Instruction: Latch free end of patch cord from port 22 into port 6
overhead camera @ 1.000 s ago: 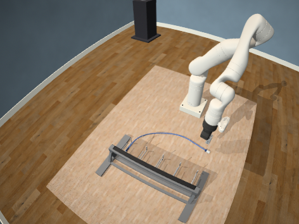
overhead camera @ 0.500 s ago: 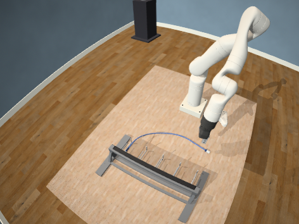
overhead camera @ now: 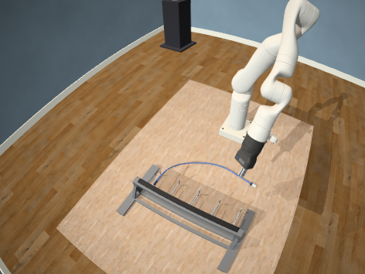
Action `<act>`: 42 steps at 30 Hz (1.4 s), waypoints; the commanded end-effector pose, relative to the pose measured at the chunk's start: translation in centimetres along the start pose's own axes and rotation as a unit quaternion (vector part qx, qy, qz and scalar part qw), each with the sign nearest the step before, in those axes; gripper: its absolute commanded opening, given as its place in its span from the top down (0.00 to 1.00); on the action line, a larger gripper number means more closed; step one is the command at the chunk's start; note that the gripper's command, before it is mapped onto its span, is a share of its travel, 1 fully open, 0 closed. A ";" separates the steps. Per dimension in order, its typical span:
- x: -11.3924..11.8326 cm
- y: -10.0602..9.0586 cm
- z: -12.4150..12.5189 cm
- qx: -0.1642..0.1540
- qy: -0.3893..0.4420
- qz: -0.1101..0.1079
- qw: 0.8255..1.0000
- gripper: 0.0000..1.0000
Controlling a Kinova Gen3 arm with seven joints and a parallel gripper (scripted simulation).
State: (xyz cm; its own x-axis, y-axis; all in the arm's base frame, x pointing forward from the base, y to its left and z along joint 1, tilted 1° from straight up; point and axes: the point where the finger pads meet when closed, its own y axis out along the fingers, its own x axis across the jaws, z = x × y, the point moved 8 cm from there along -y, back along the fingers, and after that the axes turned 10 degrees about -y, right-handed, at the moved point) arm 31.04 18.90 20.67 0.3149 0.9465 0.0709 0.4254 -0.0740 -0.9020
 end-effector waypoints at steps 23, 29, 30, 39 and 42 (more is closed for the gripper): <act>1.9 -3.4 -4.8 -0.117 -0.273 -0.064 0.953 1.00; 2.0 -3.6 -5.0 -0.122 -0.283 -0.065 0.949 1.00; 2.0 -3.6 -5.0 -0.122 -0.283 -0.065 0.949 1.00; 2.0 -3.5 -5.0 -0.122 -0.283 -0.065 0.949 1.00; 2.0 -3.5 -5.1 -0.122 -0.283 -0.065 0.949 1.00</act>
State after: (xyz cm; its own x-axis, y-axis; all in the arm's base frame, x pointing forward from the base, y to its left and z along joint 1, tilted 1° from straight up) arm 34.40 19.49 26.09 -0.2328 0.9639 -0.1289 0.6350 0.0503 -0.7709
